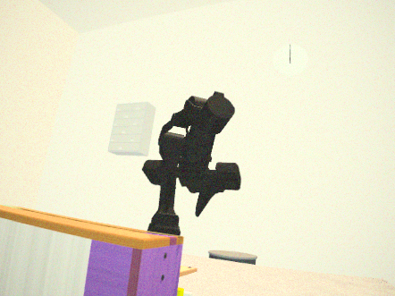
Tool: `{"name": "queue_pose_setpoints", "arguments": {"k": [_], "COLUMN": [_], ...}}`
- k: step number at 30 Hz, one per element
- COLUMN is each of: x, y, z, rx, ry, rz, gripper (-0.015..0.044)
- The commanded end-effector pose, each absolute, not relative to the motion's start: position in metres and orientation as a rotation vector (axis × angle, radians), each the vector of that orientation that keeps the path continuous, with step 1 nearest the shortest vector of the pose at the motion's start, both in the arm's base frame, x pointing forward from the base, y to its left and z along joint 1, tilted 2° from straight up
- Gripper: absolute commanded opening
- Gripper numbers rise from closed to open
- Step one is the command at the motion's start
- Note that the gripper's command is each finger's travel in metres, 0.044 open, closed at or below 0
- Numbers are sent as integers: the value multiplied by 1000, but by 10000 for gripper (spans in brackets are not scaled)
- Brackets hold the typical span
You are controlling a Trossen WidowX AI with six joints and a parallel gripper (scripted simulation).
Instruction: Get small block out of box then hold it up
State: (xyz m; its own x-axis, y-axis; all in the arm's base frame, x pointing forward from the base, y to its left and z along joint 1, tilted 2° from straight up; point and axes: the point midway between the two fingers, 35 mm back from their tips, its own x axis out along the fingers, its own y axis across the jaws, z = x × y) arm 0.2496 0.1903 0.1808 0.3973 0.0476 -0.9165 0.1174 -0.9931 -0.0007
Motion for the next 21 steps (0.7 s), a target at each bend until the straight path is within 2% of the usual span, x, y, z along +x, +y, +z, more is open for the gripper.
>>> {"name": "queue_pose_setpoints", "arguments": {"k": [1, 9, 21], "x": [250, 247, 247], "y": [190, 184, 184], "z": [172, 87, 76], "rx": [2557, 2557, 2557], "ry": [159, 158, 158], "rz": [-1672, -1672, -1672], "gripper": [285, 285, 285]}}
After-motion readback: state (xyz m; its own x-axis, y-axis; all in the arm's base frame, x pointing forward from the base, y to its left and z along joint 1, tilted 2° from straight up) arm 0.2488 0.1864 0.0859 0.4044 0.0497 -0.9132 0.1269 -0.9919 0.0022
